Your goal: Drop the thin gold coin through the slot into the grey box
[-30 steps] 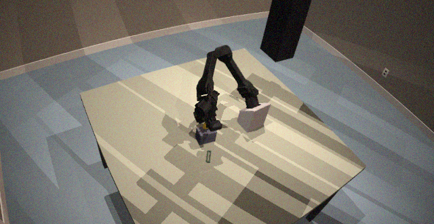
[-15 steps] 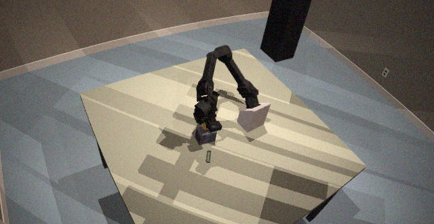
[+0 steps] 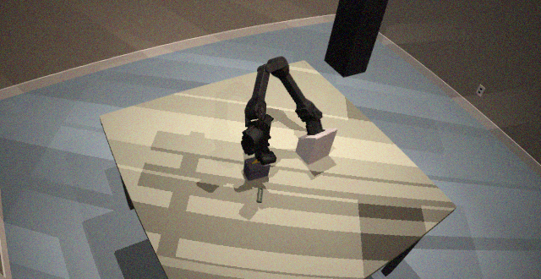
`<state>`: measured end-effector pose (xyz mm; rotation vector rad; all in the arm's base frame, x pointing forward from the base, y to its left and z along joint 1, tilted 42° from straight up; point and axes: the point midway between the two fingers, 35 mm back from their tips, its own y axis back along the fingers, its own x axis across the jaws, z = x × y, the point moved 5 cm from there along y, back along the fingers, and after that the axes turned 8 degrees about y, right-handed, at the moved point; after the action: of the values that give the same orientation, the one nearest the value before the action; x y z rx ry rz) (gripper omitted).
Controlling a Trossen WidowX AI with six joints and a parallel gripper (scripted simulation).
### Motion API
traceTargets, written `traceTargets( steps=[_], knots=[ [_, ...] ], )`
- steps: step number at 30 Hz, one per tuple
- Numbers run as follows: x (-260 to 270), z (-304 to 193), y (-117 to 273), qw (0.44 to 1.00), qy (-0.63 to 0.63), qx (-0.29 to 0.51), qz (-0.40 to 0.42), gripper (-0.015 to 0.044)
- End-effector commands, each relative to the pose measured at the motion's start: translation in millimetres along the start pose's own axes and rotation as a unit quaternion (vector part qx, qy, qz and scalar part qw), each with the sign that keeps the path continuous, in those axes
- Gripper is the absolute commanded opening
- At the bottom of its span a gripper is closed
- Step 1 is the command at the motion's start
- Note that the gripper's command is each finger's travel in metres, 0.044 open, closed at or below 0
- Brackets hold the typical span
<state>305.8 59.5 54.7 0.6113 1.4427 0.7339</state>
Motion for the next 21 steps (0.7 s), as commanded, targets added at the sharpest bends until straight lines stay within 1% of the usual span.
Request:
traceTargets(
  steps=[1,2,3,11,19,21],
  knots=[
    [-0.1,0.0,0.0,1.0,0.0,0.0,0.0,0.0131],
    [-0.1,0.0,0.0,1.0,0.0,0.0,0.0,0.0157],
    [-0.1,0.0,0.0,1.0,0.0,0.0,0.0,0.0161],
    [-0.1,0.0,0.0,1.0,0.0,0.0,0.0,0.0161],
    [0.4,-0.1,20.3,1.0,0.001,0.0,0.0,0.0371],
    [0.7,-1.5,38.7,1.0,0.003,0.002,-0.002,0.0423]
  ],
)
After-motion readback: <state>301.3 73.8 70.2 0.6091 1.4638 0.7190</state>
